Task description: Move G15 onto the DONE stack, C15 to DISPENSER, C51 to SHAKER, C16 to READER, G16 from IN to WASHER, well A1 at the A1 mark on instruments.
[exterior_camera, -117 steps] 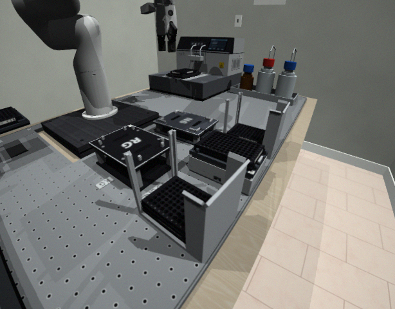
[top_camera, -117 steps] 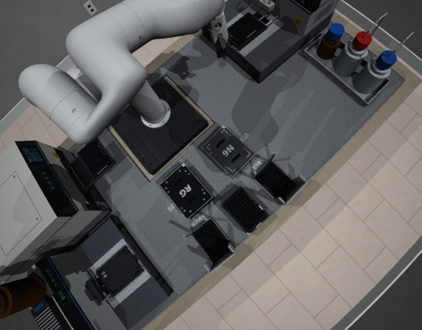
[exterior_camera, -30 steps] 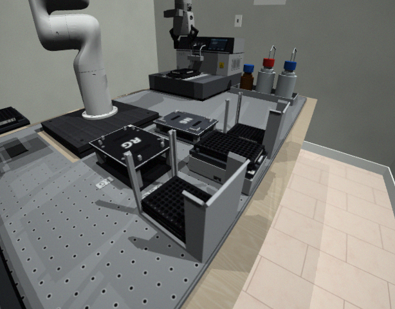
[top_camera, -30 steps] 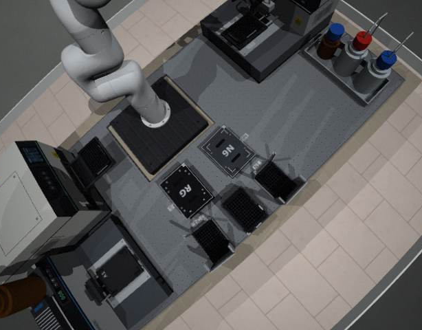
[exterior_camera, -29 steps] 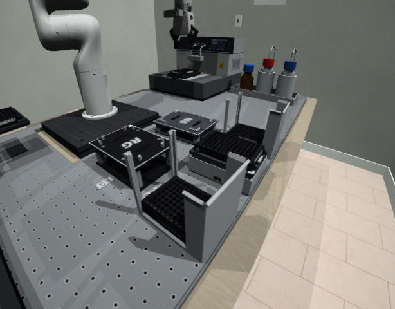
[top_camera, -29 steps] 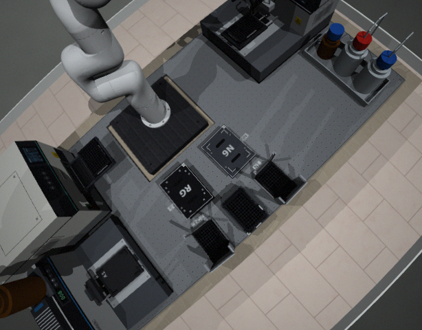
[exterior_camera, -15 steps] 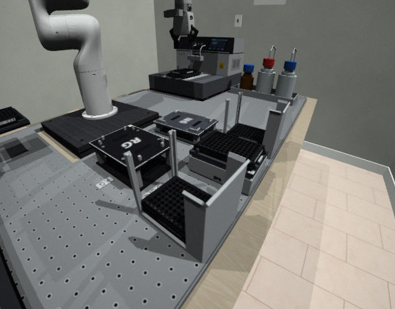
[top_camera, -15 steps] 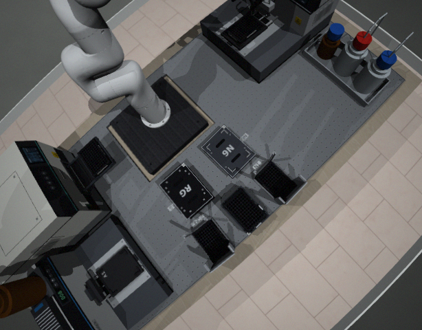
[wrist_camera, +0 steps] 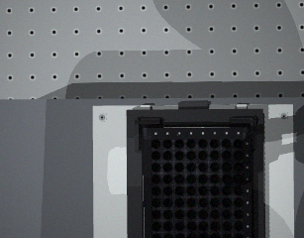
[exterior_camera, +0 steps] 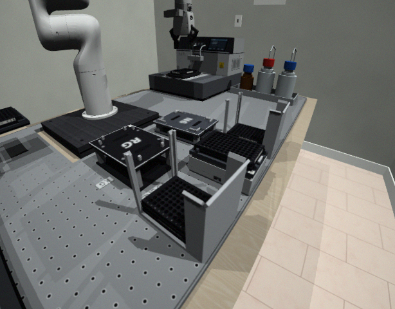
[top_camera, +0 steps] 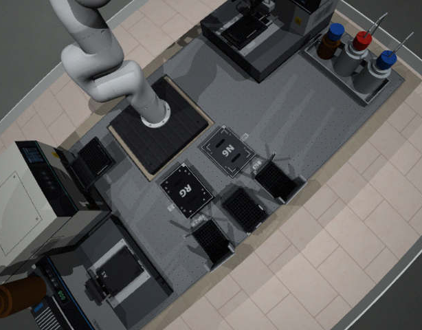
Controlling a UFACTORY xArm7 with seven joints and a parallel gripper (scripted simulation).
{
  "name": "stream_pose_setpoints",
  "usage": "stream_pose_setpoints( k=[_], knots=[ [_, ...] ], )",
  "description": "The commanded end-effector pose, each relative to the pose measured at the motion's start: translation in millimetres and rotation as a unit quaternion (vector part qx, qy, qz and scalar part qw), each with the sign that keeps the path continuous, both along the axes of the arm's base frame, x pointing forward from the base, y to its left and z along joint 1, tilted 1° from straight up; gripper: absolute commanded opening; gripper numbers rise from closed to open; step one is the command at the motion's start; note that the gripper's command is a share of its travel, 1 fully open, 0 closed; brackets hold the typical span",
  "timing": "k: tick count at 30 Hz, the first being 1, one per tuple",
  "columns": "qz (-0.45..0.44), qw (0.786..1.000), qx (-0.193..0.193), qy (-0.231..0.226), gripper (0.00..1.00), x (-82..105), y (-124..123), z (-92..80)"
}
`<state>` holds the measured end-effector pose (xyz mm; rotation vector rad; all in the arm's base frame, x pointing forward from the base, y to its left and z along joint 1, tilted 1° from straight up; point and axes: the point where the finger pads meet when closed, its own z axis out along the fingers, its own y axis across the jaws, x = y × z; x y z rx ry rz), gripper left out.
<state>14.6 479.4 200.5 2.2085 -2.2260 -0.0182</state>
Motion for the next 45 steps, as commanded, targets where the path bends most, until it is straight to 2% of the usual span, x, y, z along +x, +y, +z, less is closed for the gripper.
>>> stream_pose_setpoints(
  k=[1, 5, 45],
  knots=[
    [0.0, 1.0, 0.002, 0.0, 1.0, 0.2, 1, 1.7],
    [0.0, 1.0, 0.002, 0.0, 1.0, 0.2, 1, 1.7],
    [0.0, 1.0, 0.002, 0.0, 1.0, -0.4, 2, -46.3]
  ],
)
